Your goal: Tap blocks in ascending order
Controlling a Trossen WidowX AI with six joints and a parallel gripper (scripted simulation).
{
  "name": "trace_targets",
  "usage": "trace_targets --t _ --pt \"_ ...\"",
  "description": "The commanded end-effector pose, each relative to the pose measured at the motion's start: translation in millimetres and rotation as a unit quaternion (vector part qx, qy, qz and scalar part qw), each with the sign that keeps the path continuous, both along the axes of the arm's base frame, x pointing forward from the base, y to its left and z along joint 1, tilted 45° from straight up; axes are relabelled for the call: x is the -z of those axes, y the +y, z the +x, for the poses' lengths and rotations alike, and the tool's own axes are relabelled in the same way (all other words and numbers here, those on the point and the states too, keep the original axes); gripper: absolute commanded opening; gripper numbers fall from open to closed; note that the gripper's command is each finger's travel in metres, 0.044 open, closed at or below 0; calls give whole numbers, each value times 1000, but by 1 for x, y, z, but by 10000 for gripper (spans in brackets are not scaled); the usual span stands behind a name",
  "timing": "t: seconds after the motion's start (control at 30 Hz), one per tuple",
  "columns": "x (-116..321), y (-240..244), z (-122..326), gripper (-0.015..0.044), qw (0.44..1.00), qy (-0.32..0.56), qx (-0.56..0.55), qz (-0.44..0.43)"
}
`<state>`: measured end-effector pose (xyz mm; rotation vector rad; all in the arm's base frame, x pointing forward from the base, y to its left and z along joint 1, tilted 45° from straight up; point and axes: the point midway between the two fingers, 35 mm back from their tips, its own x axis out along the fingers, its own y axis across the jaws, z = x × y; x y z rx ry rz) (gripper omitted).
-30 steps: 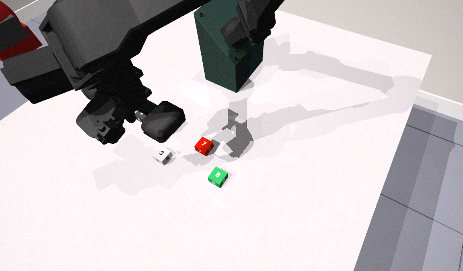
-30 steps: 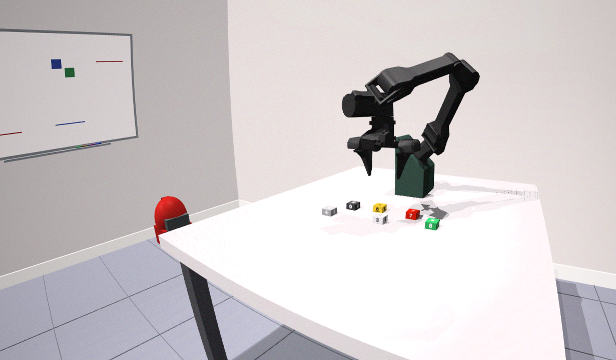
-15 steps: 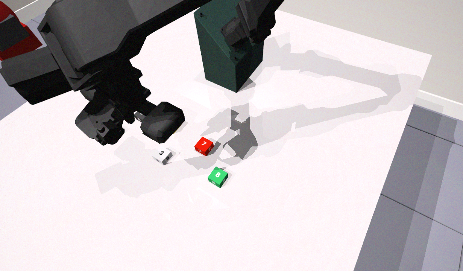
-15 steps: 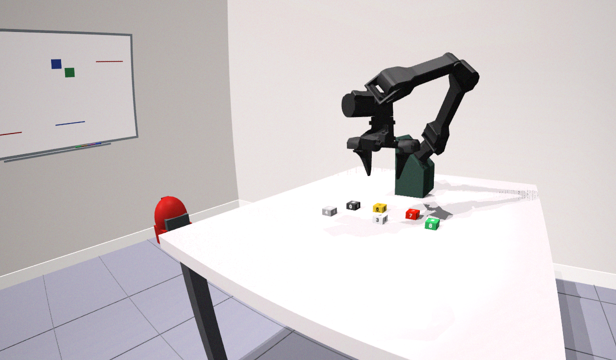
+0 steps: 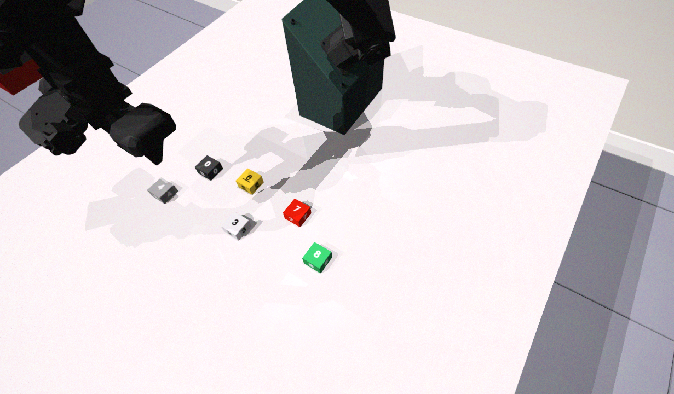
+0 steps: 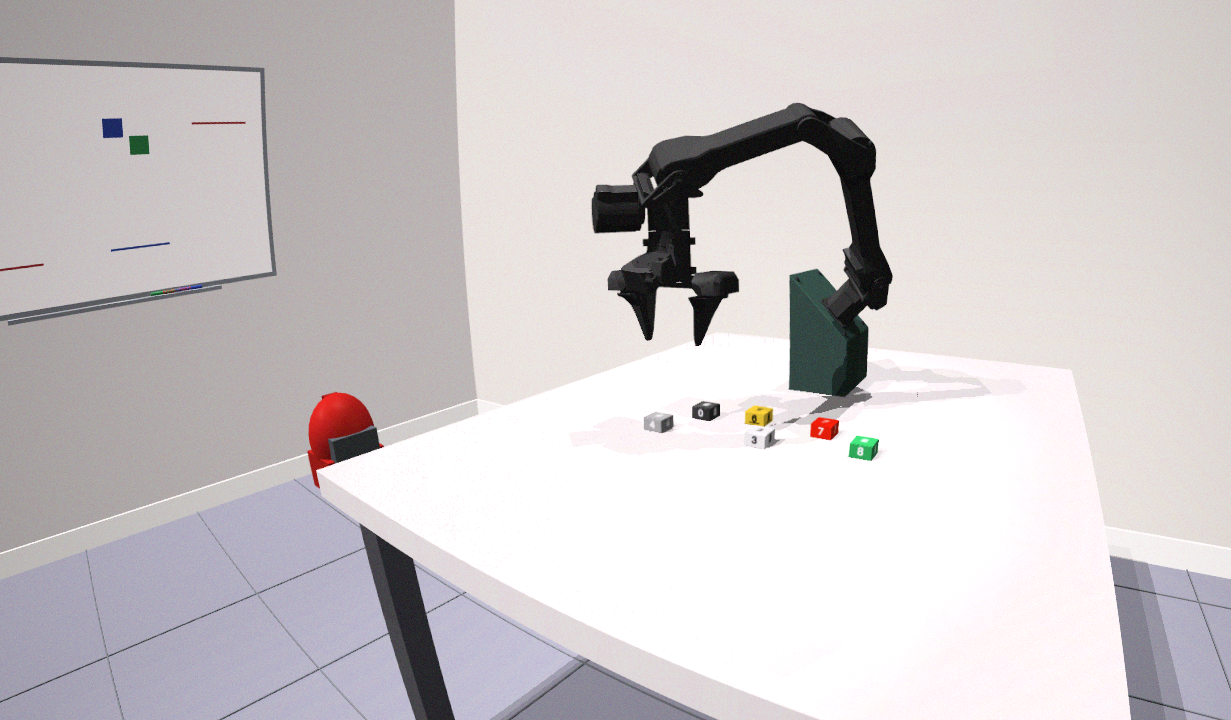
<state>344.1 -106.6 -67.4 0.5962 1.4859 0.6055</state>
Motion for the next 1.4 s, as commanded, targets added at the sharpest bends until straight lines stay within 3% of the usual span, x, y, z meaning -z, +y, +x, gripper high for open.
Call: trace_targets --t 0.0,0.77,1.07,1.2,1.37 --pt "21 -15 -3 400 1000 -5 -14 -1" --pt "22 -16 -4 400 1000 -6 -15 -1" --pt "1 4 -68 400 1000 -4 -15 0" --pt "0 7 -73 400 1000 -3 -15 0" --pt "49 54 -73 269 1000 -4 -15 1"
